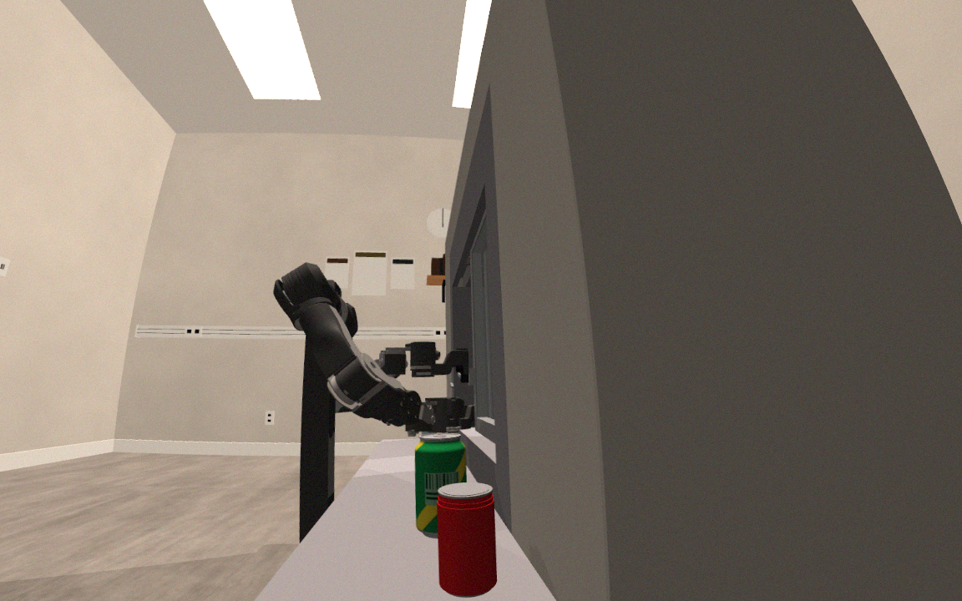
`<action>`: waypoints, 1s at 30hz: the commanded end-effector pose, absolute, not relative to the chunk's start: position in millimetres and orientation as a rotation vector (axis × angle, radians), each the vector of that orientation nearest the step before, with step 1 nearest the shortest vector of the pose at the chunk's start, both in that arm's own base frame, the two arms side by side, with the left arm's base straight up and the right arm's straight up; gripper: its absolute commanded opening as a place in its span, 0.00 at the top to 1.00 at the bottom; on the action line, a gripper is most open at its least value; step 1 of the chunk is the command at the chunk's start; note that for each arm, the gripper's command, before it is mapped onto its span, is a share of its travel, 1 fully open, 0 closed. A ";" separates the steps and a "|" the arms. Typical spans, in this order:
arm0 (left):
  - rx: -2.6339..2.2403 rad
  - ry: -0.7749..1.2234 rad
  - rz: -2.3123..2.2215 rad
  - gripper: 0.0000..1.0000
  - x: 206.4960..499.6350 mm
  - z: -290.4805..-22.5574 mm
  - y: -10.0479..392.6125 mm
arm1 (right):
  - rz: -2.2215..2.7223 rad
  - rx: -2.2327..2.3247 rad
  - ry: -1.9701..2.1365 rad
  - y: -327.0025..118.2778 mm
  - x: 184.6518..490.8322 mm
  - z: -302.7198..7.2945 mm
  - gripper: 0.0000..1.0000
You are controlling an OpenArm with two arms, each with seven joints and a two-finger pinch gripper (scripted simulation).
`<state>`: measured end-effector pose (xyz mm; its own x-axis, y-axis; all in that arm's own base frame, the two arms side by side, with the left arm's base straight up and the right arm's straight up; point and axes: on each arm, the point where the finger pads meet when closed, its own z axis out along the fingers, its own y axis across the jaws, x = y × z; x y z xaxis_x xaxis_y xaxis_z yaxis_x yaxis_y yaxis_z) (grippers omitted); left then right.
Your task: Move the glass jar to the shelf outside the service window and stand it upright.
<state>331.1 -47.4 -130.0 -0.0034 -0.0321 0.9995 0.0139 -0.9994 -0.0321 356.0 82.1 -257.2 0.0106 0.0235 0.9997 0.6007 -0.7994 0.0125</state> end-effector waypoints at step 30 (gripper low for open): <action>-2.220 0.034 -2.224 0.70 330.7 -128.9 -54.6 | -1.933 -1.958 -0.518 75.7 367.7 -249.9 1.00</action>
